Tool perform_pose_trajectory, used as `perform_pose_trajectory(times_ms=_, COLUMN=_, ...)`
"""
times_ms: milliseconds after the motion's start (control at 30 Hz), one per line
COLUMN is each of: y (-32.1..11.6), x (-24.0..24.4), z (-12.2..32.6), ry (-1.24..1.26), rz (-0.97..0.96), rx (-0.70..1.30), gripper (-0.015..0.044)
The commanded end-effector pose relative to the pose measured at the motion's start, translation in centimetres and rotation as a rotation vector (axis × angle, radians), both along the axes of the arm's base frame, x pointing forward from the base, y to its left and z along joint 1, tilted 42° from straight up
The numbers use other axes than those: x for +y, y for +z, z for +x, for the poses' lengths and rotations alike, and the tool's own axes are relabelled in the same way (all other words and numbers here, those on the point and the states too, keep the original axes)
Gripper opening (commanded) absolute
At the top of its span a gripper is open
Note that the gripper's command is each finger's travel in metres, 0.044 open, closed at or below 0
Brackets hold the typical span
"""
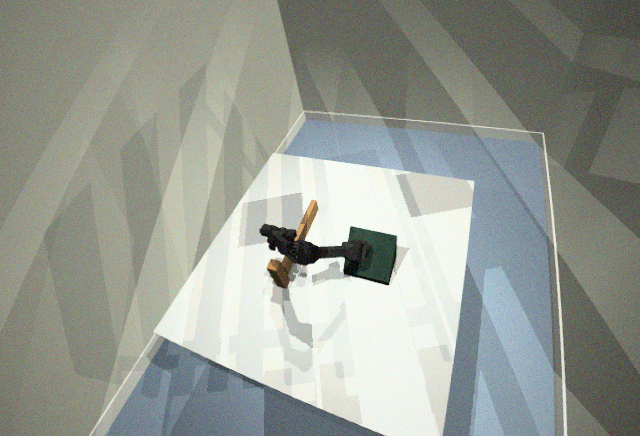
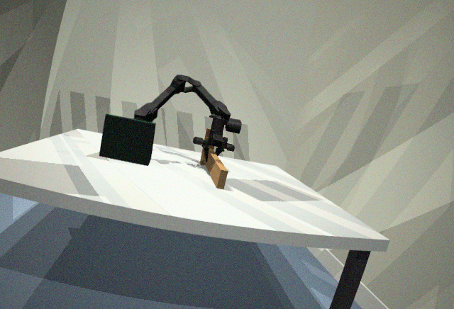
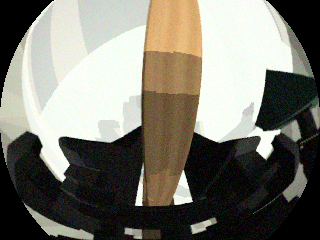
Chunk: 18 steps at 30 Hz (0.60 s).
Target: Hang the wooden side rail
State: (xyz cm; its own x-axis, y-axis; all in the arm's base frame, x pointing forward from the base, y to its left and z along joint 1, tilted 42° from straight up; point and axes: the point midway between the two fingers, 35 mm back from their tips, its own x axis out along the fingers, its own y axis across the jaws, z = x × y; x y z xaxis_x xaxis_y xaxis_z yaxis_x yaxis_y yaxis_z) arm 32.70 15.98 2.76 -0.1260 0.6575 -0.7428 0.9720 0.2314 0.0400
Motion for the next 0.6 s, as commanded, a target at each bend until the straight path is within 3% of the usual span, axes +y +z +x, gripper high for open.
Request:
perform_pose_trajectory(times_ms=0, y=0.54, x=-0.05, z=0.30, ry=-0.006, rz=0.004, rx=-0.016, gripper=0.0000)
perform_pose_trajectory(times_ms=567, y=0.73, x=0.03, z=0.33, ry=-0.006, rz=0.004, rx=-0.016, gripper=0.0000)
